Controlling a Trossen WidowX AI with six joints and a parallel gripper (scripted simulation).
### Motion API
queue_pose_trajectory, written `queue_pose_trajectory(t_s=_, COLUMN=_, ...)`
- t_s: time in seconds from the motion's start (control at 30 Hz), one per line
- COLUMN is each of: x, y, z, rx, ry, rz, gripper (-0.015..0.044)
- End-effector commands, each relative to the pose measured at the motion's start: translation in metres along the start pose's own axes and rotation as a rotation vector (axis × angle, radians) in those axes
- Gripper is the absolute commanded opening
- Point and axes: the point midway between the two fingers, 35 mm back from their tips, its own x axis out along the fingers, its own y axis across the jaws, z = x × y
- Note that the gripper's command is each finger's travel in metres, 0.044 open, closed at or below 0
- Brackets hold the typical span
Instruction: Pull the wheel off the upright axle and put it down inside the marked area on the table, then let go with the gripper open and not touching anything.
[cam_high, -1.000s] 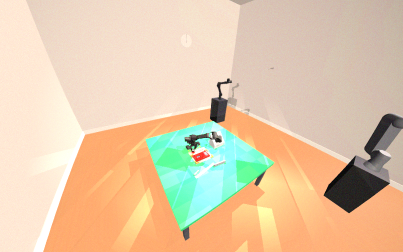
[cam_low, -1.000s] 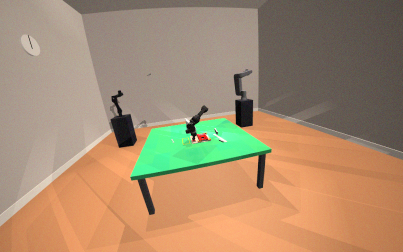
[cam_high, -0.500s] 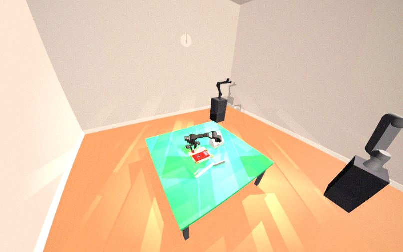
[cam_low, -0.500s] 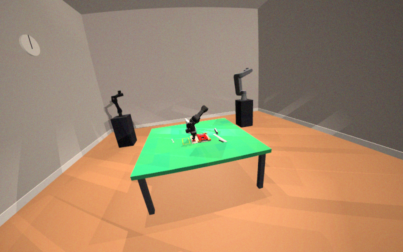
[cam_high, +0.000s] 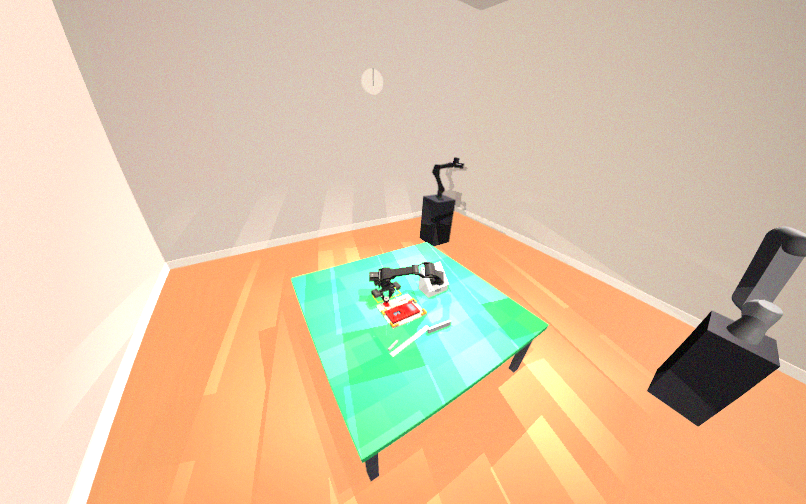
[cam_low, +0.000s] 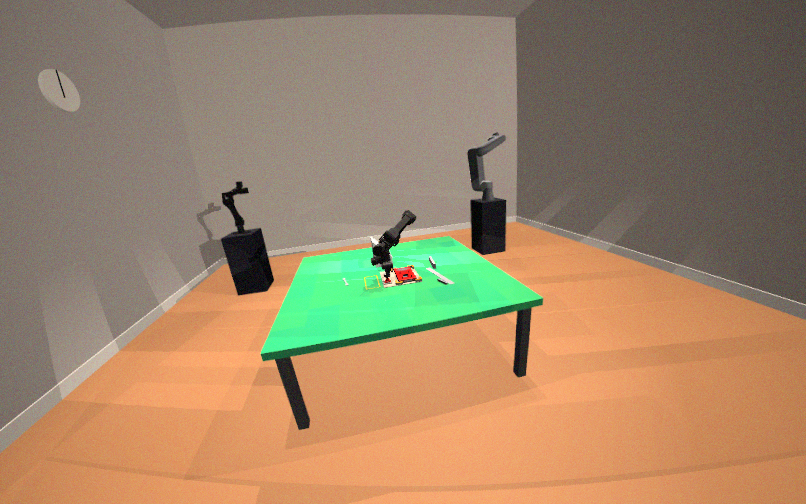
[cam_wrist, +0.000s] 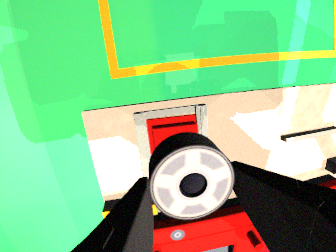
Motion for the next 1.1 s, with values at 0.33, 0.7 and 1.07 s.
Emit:
queue_pose_trajectory(t_s=0.33, x=-0.01, y=0.0, z=0.002, rx=0.004, ry=-0.005, rz=0.01, gripper=0.0)
queue_pose_trajectory(t_s=0.7, x=-0.014, y=0.0, z=0.002, rx=0.004, ry=-0.005, rz=0.011, gripper=0.0)
queue_pose_trajectory(t_s=1.07, x=-0.018, y=0.0, z=0.002, rx=0.005, ry=-0.004, rz=0.012, gripper=0.0)
